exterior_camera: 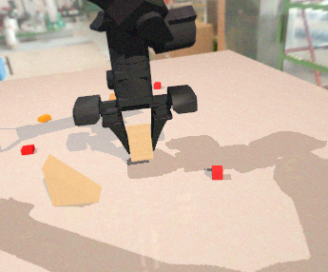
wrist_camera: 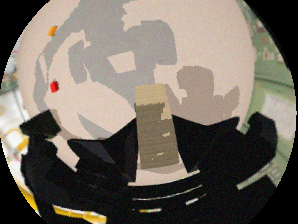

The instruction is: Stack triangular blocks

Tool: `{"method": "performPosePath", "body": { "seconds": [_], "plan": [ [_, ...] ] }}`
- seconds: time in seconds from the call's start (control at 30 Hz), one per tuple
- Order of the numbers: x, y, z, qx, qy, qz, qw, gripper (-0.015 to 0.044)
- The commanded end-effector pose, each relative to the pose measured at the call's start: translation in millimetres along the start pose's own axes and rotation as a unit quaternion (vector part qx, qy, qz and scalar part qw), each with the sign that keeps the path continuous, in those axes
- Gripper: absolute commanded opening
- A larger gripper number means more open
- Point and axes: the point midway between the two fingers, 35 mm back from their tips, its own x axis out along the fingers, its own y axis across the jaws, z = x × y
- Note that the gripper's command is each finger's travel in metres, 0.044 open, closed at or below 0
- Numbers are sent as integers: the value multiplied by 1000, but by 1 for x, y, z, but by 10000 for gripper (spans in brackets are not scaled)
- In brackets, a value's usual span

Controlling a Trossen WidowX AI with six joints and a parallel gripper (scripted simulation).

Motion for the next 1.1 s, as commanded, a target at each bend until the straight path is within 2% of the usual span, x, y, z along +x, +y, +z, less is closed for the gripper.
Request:
{"method": "performPosePath", "body": {
  "seconds": [0.0, 0.33, 0.87, 0.9, 1.07],
  "plan": [
    [7, 1, 0, 1, 2, 1, 1000, 0],
    [16, 1, -1, 7, 3, -1, 1000, 0],
    [14, 1, 0, 8, 0, 0, 1000, 420],
    [14, 1, 0, 8, 0, 0, 1000, 440],
    [14, 1, 0, 8, 0, 0, 1000, 440]
  ]
}}
